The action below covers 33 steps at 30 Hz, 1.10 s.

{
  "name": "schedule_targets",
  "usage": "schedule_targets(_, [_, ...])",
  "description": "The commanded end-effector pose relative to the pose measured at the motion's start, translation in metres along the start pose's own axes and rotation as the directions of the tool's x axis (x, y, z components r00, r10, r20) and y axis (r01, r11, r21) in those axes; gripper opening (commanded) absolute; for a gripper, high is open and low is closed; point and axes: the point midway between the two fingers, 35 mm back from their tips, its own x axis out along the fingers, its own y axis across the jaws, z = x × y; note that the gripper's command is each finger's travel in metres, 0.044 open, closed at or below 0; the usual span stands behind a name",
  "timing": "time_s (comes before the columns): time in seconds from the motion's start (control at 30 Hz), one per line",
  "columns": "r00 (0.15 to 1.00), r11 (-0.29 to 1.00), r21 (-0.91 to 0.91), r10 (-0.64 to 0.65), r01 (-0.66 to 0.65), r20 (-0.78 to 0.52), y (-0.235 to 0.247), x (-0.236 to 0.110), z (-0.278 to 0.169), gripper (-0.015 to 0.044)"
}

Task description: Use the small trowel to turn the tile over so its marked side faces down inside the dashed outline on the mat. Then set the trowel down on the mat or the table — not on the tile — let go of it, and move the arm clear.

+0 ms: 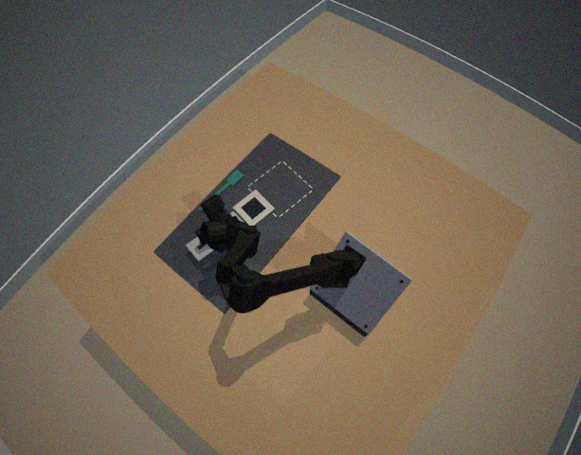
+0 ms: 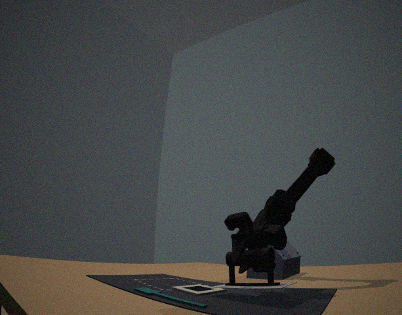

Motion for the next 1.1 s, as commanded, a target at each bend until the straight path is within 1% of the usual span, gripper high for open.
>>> schedule_targets(0.0, [1.000, 1.000, 0.007, -0.024, 0.024, -0.002, -0.003, 0.004, -0.001, 0.0000])
schedule_targets(0.5, [1.000, 1.000, 0.008, -0.024, 0.024, -0.001, 0.014, 0.020, -0.004, 0.0000])
schedule_targets(1.07, [1.000, 1.000, 0.007, -0.023, 0.023, -0.003, 0.012, 0.020, -0.028, 0.0000])
